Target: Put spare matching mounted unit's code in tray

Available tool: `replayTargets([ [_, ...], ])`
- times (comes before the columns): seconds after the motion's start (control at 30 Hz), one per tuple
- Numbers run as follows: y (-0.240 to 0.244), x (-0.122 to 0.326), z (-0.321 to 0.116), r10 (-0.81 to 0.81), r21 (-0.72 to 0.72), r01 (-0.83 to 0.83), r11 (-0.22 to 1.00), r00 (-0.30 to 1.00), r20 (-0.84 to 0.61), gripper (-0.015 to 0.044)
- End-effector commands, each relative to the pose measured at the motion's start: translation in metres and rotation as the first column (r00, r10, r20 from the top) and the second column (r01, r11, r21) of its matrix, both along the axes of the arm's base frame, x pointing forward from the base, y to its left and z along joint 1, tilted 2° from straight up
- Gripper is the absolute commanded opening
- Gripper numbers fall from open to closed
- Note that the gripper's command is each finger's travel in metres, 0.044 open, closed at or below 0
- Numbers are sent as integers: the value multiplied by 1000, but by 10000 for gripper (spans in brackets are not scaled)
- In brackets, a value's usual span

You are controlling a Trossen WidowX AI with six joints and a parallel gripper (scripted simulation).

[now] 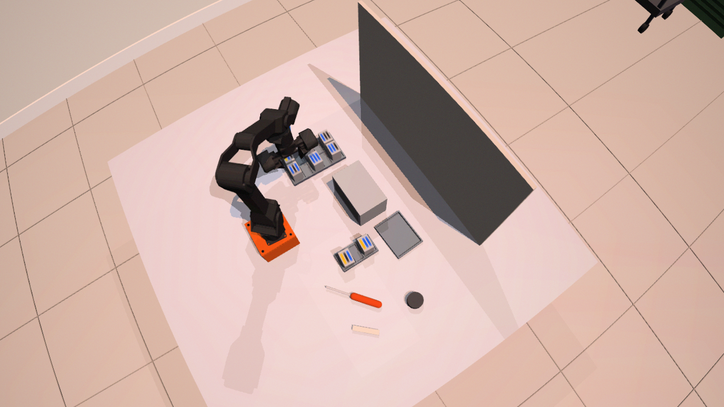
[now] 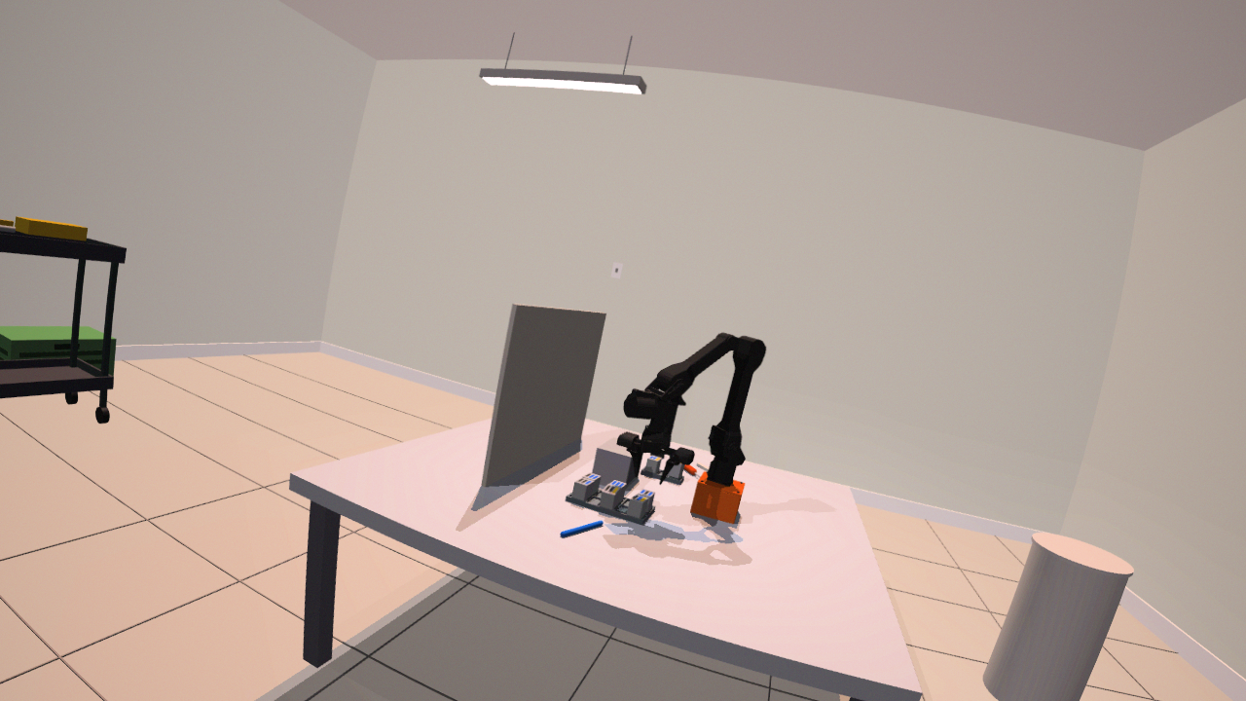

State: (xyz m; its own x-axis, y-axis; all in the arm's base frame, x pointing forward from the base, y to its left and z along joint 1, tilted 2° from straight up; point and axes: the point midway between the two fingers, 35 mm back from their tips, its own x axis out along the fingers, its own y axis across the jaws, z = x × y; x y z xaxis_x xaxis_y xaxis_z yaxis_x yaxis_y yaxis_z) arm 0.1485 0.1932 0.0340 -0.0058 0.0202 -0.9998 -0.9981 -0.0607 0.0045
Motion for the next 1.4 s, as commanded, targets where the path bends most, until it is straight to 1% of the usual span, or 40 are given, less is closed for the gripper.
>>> replayTargets([
  [0.0,-3,-2,-11,4,-14,-4,1000,1000,-10,300],
  [1.13,-4,-3,-67,4,-14,-4,1000,1000,-11,300],
  [1.37,-5,-3,-69,4,-14,-4,1000,1000,-11,300],
])
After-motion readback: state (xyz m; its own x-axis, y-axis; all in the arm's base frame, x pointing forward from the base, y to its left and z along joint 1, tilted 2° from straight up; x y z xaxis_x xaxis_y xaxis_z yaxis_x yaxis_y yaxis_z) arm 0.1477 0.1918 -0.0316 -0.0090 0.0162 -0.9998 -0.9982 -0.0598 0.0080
